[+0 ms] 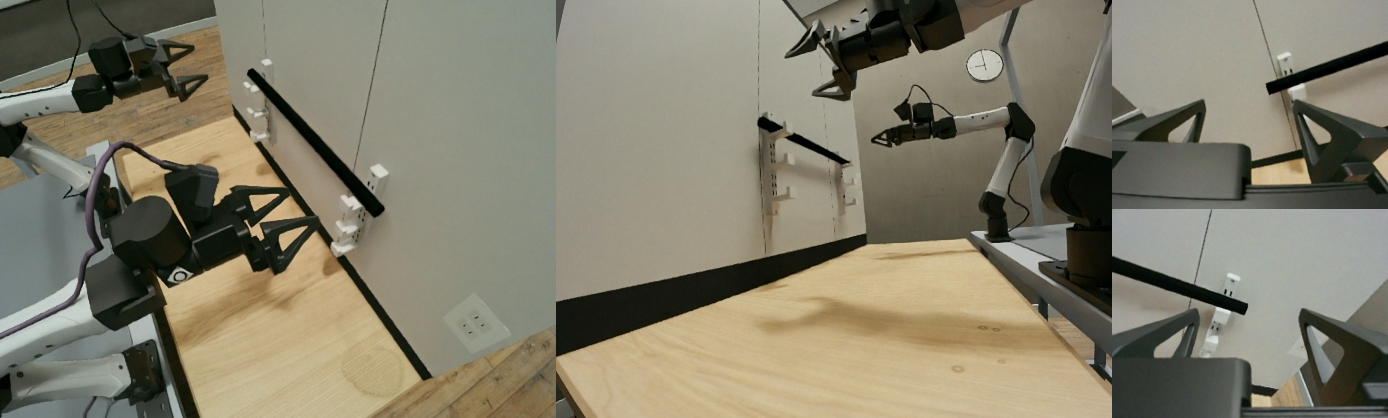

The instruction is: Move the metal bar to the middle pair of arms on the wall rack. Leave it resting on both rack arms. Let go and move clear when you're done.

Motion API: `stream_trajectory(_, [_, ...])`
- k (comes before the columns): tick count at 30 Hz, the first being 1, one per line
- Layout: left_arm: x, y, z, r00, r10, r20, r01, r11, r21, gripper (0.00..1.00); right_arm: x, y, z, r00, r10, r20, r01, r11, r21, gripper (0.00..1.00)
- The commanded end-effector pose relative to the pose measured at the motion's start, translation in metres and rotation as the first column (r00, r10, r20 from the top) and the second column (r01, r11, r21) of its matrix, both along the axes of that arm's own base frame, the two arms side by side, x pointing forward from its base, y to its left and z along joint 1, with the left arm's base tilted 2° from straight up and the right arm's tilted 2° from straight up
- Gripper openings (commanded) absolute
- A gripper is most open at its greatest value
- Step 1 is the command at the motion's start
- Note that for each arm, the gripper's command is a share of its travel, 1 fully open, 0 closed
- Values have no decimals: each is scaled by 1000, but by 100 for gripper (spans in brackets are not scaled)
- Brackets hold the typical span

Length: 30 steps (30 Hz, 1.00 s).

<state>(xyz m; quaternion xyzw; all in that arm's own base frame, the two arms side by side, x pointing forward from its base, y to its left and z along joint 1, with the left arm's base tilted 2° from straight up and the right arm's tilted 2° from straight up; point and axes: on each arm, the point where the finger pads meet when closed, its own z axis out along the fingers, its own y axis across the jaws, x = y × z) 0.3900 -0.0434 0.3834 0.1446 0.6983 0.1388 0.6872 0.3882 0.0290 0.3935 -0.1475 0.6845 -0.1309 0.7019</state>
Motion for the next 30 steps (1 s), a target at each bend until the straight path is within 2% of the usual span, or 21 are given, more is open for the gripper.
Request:
stream_trajectory(1, [6,-7,-8,1000,6,2,-7,997,75,100,9,4,-18,1000,-10,-25,8,997,-72,100])
stream_trajectory(13, [11,-20,-15,1000,5,2,-5,978,211,100,14,12,-25,1000,-6,-21,2,979,-205,100])
stream_trajectory(26, [16,-38,-23,1000,4,1,-4,923,384,100,20,24,-33,1000,-1,-17,-6,927,-374,100])
stream_trajectory(30, [17,-40,-24,1000,3,0,-3,912,410,100,21,26,-34,1000,0,-17,-7,917,-399,100])
